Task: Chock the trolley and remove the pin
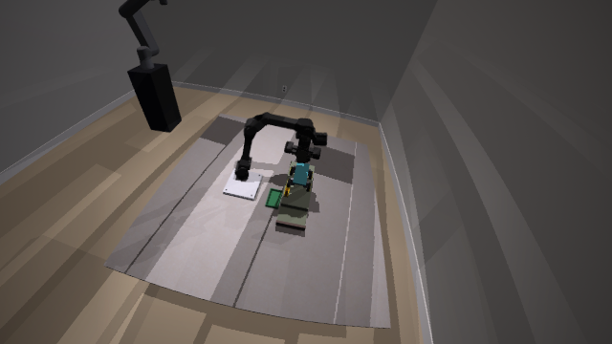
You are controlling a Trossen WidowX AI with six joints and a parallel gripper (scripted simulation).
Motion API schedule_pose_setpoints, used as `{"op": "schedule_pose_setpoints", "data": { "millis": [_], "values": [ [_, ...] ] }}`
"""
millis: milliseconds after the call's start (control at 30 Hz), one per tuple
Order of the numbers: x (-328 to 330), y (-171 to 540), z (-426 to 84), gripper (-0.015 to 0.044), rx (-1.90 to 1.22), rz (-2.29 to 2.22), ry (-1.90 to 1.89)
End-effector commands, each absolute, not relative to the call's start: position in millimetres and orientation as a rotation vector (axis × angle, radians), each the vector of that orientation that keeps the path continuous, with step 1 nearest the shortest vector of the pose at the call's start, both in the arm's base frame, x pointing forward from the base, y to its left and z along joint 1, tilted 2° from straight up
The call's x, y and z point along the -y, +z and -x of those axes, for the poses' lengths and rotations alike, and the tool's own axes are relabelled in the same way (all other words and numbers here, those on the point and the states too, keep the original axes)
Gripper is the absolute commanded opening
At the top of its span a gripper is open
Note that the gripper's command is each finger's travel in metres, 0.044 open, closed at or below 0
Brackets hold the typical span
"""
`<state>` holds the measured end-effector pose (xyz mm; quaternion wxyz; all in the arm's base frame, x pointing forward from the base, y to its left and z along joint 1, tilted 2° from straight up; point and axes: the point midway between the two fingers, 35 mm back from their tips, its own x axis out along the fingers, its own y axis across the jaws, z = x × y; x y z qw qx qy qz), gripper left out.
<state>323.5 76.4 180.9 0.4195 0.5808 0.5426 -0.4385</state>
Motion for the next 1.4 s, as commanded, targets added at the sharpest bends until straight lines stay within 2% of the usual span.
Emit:
{"op": "schedule_pose_setpoints", "data": {
  "millis": [0,1267,1367],
  "values": [
    [-79,174,-323,0.0190,-1.363,-1.460,-1.101],
    [-91,130,-324,0.0190,-1.363,-1.461,-1.101],
    [-91,133,-324,0.0111,-1.362,-1.457,-1.095]
  ]
}}
